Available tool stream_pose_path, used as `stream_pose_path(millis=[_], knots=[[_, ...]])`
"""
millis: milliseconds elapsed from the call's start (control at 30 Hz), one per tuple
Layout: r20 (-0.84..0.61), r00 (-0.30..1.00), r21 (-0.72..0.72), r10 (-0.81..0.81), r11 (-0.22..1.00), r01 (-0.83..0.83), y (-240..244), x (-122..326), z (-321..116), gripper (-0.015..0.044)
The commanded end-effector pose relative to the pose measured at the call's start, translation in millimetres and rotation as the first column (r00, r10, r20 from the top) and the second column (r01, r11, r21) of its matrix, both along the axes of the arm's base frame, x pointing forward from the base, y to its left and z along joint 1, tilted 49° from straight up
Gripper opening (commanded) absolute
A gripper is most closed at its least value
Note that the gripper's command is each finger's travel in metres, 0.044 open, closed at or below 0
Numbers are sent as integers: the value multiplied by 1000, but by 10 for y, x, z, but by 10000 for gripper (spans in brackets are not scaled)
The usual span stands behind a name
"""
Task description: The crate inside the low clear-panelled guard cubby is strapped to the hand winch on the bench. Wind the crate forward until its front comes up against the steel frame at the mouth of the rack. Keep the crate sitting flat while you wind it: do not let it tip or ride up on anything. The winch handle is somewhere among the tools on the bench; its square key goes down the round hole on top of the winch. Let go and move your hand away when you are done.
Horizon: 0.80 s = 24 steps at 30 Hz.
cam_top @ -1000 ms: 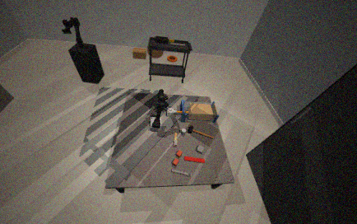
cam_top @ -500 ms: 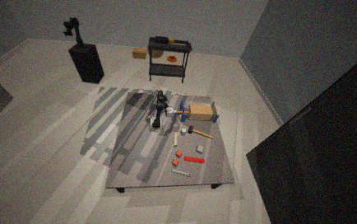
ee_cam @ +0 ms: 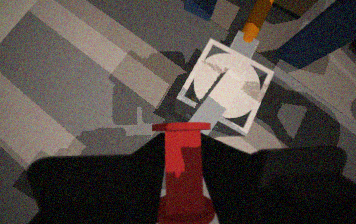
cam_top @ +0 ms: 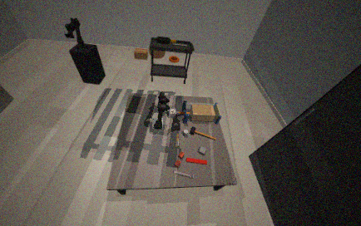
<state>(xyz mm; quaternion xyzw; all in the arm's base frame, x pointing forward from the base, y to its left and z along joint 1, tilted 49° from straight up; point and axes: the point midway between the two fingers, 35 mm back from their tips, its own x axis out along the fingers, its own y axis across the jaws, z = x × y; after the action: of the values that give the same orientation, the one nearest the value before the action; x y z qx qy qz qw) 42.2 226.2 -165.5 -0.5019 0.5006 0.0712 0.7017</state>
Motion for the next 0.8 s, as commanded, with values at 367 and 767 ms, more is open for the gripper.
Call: stream_pose_path(millis=[367, 767], knots=[[-3, 1000, -34, -4, 999, 4, -238, 23, 178, 0], [-2, 1000, -36, -4, 999, 4, -409, 147, 386, 0]])
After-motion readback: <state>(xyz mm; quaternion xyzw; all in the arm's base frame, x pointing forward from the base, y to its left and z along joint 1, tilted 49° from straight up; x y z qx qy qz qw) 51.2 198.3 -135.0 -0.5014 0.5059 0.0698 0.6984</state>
